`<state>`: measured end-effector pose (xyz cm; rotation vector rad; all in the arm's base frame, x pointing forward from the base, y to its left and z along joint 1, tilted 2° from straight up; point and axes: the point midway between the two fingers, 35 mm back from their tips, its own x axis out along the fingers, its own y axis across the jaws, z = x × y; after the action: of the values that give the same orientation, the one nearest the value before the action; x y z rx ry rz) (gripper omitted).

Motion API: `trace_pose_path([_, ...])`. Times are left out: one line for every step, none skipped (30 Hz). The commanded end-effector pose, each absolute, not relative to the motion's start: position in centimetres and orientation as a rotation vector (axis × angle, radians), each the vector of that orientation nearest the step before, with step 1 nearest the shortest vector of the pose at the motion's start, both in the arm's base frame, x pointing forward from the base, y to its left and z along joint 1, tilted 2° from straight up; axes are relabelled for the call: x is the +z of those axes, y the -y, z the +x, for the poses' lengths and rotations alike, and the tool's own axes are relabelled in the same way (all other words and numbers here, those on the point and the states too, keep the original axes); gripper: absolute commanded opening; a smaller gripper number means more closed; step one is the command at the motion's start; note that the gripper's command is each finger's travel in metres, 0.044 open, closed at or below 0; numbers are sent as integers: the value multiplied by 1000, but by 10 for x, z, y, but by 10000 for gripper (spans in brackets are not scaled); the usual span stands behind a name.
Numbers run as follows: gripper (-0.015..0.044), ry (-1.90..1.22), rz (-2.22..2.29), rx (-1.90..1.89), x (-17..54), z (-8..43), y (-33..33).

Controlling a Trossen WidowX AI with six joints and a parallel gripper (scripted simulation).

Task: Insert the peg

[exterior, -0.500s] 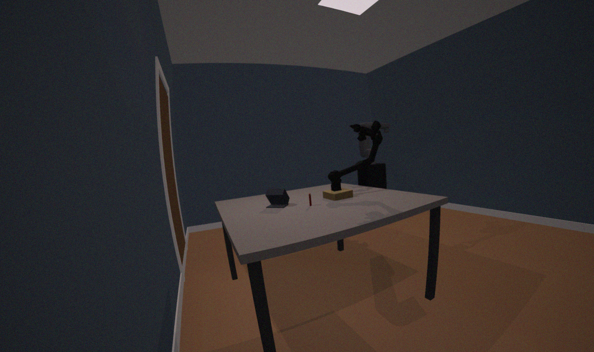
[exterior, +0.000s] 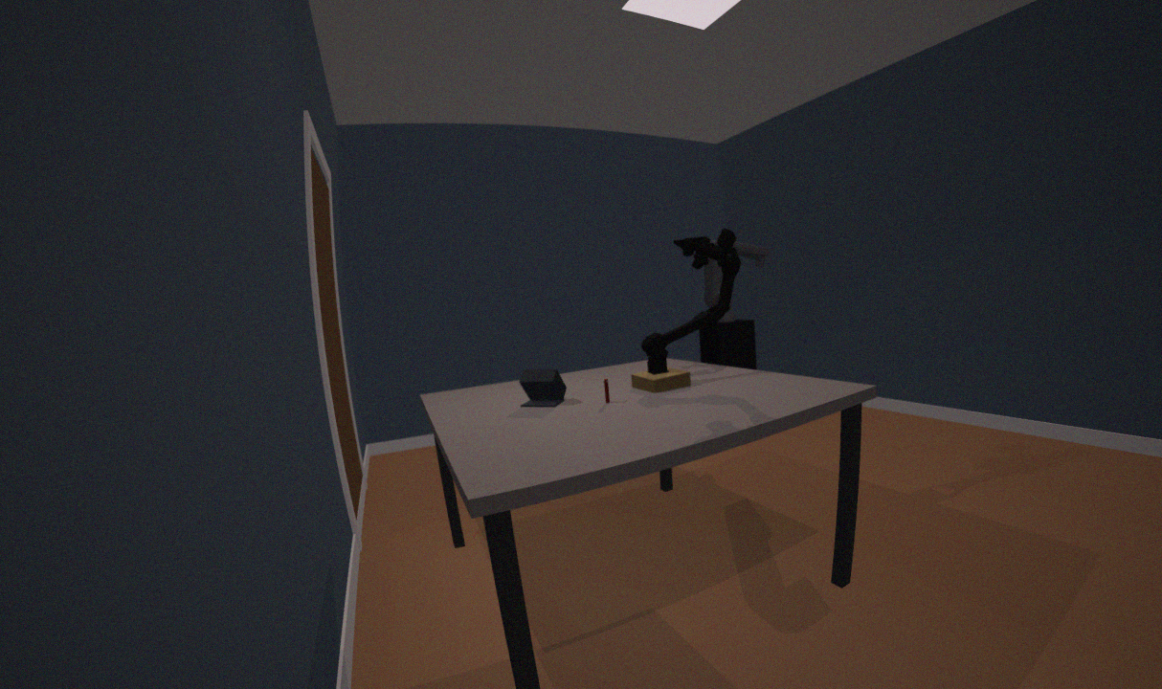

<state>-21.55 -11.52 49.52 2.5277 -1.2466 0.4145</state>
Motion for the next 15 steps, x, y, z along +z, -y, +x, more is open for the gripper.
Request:
trace_pose_path([440,1133,2450,298,511,-182,115])
trace_pose_path([440,1112,2429,269,513,-175,114])
trace_pose_path([440,1091,2407,240,515,-168,114])
trace_pose_path([440,1069,2385,211,517,-161,114])
trace_pose_path([440,1047,2363,184,519,-154,113])
trace_pose_path([440,1033,2364,176,520,-149,112])
trace_pose_path([440,1009,2365,164,522,-141,110])
trace_pose_path([440,980,2367,149,523,-131,108])
trace_pose_path([440,951,2362,131,525,-121,106])
trace_pose_path([440,921,2355,110,526,-111,104])
trace_pose_path([440,898,2341,91,527,-104,103])
trace_pose_path([440,881,2322,72,528,-98,102])
trace_pose_path([440,863,2303,53,528,-93,102])
trace_pose_path([440,845,2283,35,529,-88,101])
trace_pose_path([440,828,2263,18,529,-82,100])
